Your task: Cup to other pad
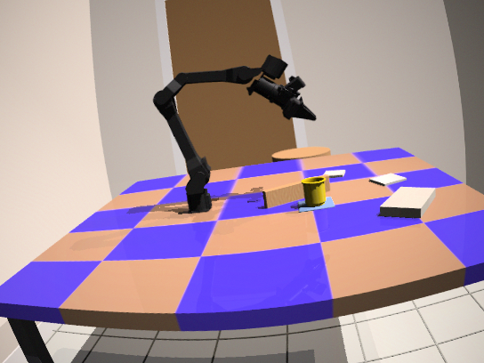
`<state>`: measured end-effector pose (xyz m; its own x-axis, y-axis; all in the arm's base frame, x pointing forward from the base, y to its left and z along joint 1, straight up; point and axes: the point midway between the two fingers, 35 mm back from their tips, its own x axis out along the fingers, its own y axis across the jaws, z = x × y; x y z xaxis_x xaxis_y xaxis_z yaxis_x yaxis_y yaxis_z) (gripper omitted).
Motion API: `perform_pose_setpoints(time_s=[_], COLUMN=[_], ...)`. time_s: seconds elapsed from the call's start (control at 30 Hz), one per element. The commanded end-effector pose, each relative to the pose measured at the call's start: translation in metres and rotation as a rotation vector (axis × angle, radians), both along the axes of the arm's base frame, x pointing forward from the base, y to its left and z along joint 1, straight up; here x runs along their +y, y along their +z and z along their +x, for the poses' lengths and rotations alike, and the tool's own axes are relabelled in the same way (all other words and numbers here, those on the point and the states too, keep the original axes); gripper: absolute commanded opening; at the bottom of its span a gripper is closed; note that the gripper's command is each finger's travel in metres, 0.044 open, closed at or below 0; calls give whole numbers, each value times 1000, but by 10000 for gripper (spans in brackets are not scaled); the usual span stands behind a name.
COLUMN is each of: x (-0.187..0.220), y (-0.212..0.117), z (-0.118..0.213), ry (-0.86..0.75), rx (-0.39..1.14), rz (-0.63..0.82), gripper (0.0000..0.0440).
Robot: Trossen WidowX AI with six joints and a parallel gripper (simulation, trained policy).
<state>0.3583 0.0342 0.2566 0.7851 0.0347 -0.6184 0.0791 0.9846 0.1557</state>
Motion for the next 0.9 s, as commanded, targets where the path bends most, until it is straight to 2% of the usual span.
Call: perform_pose_setpoints(time_s=[0.0,0.87], x=[0,-14], y=[-3,-40], z=[1,-6], ry=[-9,-8], rx=[43,454], rz=[0,-86], gripper=[106,141])
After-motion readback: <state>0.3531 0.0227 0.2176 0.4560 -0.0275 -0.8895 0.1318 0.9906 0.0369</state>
